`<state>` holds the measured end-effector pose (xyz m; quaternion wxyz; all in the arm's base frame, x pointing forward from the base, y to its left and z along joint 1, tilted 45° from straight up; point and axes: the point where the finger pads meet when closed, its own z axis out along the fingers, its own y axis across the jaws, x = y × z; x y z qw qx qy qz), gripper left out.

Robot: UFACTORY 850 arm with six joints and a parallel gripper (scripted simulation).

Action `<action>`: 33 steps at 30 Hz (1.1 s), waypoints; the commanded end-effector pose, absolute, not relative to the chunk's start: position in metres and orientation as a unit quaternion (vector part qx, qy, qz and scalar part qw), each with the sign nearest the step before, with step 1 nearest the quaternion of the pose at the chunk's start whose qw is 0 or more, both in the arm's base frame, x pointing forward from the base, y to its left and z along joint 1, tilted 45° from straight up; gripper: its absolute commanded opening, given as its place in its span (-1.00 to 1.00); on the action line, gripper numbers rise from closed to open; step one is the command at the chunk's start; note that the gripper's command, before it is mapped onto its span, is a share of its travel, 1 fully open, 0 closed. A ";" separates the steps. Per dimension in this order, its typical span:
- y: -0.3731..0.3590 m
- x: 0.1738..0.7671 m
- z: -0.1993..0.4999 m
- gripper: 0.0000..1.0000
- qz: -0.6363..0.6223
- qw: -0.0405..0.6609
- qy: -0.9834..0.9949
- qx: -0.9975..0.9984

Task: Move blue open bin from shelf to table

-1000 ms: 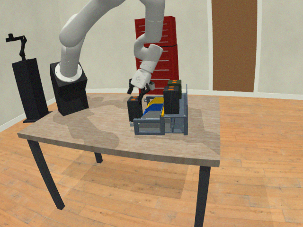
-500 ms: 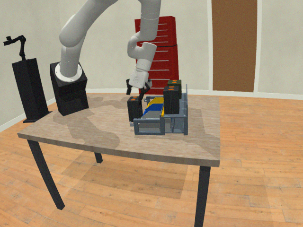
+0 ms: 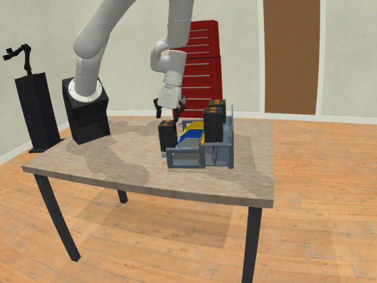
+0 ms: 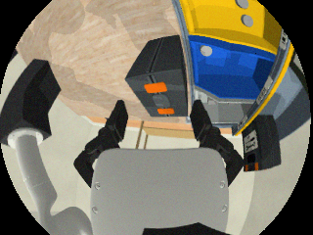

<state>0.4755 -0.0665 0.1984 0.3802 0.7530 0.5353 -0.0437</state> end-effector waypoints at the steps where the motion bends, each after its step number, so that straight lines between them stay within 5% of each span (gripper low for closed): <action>1: -0.067 0.473 0.202 1.00 -0.004 0.384 0.605 0.698; 33: -0.066 0.471 0.204 1.00 0.036 0.383 0.673 0.632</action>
